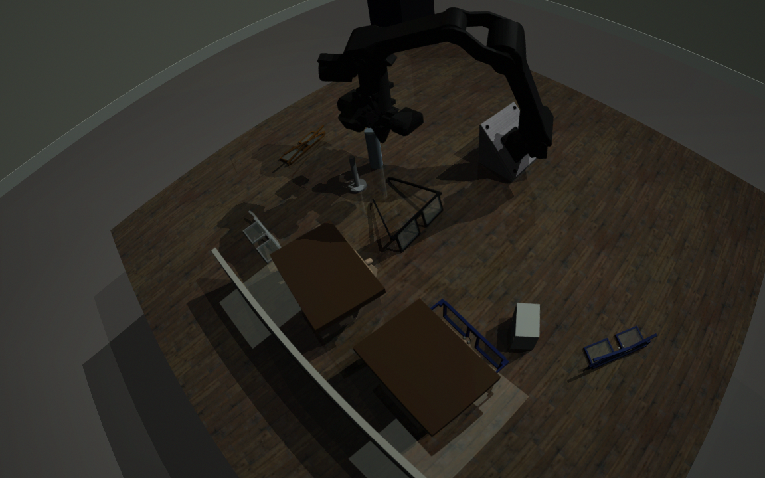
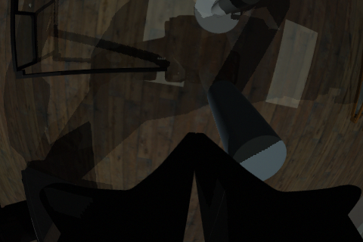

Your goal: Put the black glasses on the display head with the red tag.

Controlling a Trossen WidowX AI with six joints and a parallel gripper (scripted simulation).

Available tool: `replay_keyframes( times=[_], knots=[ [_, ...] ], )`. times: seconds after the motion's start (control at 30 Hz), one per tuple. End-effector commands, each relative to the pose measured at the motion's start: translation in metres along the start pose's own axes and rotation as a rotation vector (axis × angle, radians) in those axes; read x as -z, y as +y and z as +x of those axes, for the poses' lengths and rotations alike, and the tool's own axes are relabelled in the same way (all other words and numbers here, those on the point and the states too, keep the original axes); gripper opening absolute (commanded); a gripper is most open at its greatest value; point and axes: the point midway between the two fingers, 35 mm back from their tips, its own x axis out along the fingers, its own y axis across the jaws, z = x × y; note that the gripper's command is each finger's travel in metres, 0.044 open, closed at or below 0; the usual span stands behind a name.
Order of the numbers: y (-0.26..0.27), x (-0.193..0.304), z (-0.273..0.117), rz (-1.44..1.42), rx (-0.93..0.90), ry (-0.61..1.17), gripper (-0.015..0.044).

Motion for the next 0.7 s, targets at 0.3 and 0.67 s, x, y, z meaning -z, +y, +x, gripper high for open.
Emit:
replay_keyframes(
  times=[0.3, 0.67],
  knots=[
    [-0.006, 0.000, 0.001, 0.007, -0.004, -0.004, 0.0000],
    [-0.012, -0.001, 0.001, 0.007, -0.004, -0.004, 0.0000]
  ],
)
